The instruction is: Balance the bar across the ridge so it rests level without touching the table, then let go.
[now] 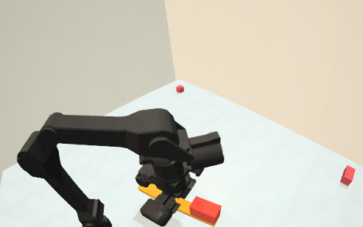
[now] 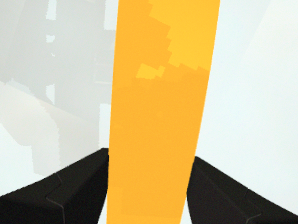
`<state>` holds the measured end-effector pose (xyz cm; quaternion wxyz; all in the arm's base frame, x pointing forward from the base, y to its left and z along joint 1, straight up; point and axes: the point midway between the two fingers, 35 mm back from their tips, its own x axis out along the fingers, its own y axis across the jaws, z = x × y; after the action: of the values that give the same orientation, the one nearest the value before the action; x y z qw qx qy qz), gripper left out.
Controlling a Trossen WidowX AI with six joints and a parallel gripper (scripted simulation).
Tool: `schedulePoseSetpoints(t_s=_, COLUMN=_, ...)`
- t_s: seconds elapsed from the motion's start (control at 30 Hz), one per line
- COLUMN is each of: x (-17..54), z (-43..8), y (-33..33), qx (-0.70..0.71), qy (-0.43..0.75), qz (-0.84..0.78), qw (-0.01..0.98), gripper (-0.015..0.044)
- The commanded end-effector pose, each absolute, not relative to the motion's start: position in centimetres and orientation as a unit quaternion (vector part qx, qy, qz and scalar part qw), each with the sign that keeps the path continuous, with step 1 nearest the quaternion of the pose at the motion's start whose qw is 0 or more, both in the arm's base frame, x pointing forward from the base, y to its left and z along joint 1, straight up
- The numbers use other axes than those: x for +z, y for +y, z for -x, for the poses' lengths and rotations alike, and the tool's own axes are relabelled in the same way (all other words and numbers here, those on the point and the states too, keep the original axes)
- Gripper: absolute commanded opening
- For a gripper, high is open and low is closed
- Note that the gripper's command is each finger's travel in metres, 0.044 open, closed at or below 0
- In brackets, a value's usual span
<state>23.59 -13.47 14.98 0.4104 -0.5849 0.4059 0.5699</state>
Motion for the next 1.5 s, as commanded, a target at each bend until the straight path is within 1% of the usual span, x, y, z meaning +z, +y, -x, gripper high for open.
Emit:
schedulePoseSetpoints(t_s=0.0, x=15.0, z=-24.1, y=-12.0, qx=0.587, qy=0.382, qz=0.602, qw=0.383, gripper=0.0000)
schedulePoseSetpoints(t_s=0.77, x=15.1, z=-25.5, y=-3.0, qx=0.662, qy=0.228, qz=0.676, qw=0.231, gripper=0.0000)
schedulePoseSetpoints(t_s=1.13, x=15.1, z=-24.6, y=1.2, qx=0.685, qy=0.145, qz=0.698, qw=0.149, gripper=0.0000)
schedulePoseSetpoints(t_s=1.47, x=15.1, z=-22.9, y=4.5, qx=0.698, qy=0.062, qz=0.711, qw=0.066, gripper=0.0000)
